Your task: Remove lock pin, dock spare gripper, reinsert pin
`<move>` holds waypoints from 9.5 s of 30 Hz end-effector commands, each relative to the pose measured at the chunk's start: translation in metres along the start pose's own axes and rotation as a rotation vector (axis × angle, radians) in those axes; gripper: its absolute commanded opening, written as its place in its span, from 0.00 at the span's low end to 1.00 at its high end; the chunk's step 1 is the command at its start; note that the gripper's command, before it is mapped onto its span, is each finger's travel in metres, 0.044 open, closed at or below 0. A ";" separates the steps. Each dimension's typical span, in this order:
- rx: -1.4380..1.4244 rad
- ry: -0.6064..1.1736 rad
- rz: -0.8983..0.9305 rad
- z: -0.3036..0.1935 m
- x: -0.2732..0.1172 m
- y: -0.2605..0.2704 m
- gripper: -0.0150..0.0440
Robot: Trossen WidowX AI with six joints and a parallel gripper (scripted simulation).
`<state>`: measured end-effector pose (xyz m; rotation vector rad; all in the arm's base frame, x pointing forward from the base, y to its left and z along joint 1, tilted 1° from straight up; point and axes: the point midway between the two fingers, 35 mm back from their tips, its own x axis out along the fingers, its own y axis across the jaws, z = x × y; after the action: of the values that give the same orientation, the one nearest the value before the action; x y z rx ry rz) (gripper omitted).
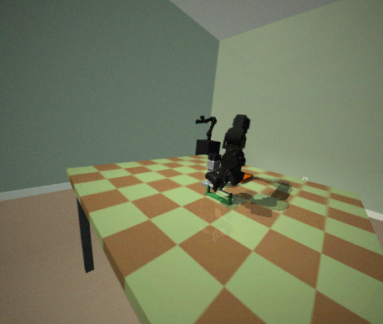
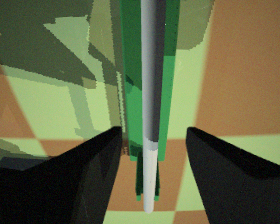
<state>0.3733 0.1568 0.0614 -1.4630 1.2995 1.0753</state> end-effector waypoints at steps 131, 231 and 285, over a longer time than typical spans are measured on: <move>-0.014 -0.003 0.010 -0.004 -0.007 0.099 0.25; -0.013 -0.006 -0.001 -0.056 0.004 0.096 0.25; -0.021 -0.007 0.012 -0.052 -0.024 0.099 0.59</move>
<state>0.2756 0.1005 0.0840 -1.4696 1.2988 1.1052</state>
